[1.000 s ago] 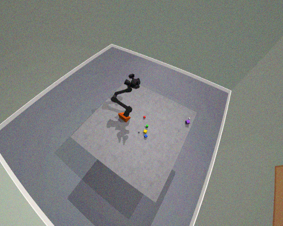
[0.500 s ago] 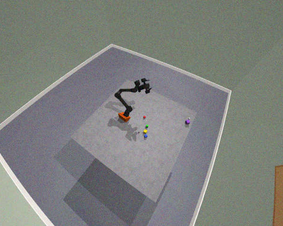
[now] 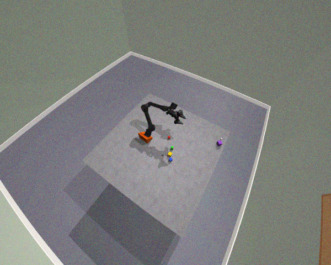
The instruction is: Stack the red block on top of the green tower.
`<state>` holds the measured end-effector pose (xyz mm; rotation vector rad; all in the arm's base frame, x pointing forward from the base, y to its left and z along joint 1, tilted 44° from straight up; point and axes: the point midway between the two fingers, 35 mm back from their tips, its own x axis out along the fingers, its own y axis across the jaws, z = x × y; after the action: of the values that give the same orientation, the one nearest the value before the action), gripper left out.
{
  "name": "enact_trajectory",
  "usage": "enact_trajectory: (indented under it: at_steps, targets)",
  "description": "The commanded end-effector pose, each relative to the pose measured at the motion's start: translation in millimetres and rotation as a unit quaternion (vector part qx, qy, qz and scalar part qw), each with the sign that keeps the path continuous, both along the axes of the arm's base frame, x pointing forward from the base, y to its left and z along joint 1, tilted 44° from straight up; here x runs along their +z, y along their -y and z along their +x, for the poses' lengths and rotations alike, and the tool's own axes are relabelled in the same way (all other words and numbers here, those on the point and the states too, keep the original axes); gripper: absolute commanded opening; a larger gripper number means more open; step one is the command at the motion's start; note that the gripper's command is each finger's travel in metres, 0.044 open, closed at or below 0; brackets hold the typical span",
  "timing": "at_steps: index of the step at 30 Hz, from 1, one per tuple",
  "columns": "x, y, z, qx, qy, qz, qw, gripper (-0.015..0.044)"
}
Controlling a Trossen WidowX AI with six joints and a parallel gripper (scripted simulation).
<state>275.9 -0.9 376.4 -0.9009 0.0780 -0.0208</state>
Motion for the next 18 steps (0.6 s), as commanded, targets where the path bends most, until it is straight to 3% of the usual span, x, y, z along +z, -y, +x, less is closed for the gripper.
enact_trajectory:
  at_steps: [1,5,9,13,18]
  targets:
    - [-46.4,-6.7,14.7,0.022,-0.107,0.100,0.989,0.0440]
    - [-97.2,-13.0,18.3,0.021,-0.227,0.217,0.949,0.0440]
    - [-141.8,-19.5,10.6,-0.007,-0.340,0.339,0.877,0.0440]
    - [-177.1,-26.9,-5.1,-0.059,-0.440,0.457,0.771,0.0440]
    - [-205.1,-37.6,-29.8,-0.150,-0.534,0.585,0.592,0.0440]
